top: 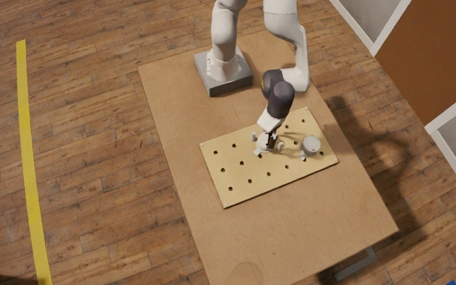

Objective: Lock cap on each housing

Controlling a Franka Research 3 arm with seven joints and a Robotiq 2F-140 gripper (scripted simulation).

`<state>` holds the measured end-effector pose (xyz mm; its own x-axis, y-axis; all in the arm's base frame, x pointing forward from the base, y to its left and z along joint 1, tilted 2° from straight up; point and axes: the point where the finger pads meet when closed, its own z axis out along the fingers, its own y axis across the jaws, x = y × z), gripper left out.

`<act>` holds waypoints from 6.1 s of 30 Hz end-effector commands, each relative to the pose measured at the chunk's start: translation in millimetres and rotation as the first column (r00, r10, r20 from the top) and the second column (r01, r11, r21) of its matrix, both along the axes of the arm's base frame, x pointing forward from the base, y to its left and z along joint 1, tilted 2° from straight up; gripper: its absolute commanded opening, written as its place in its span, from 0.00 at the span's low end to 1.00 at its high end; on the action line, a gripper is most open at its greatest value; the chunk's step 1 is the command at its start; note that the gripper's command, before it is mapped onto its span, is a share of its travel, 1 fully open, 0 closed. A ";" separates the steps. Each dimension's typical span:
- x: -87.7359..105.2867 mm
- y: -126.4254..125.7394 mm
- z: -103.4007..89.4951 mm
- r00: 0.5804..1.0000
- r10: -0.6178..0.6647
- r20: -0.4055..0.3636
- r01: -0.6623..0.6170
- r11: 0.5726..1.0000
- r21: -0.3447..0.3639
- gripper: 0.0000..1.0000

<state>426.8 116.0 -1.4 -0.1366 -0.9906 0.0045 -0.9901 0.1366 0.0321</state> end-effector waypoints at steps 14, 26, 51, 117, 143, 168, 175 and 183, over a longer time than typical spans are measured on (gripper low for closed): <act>1.6 -0.2 0.3 1.000 0.003 0.003 -0.003 1.000 0.000 0.10; 1.6 -0.2 0.3 1.000 0.003 0.003 -0.003 1.000 0.000 0.10; 1.6 -0.2 0.3 1.000 0.003 0.003 -0.003 1.000 0.000 0.10; 1.6 -0.2 0.3 0.767 -0.641 0.010 0.641 0.767 -0.019 0.10; 1.6 -0.2 0.3 0.654 -0.756 0.014 0.757 0.654 -0.022 0.10; 1.6 -0.2 0.3 0.654 -0.756 0.014 0.757 0.654 -0.022 0.78; 1.6 -0.2 0.3 0.654 -0.756 0.014 0.757 0.654 -0.022 0.78; 1.6 -0.2 0.3 0.654 -0.756 0.014 0.757 0.654 -0.022 0.78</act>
<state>428.5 114.4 -1.2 -0.8373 -0.5462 0.0245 -0.5460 0.8376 0.0143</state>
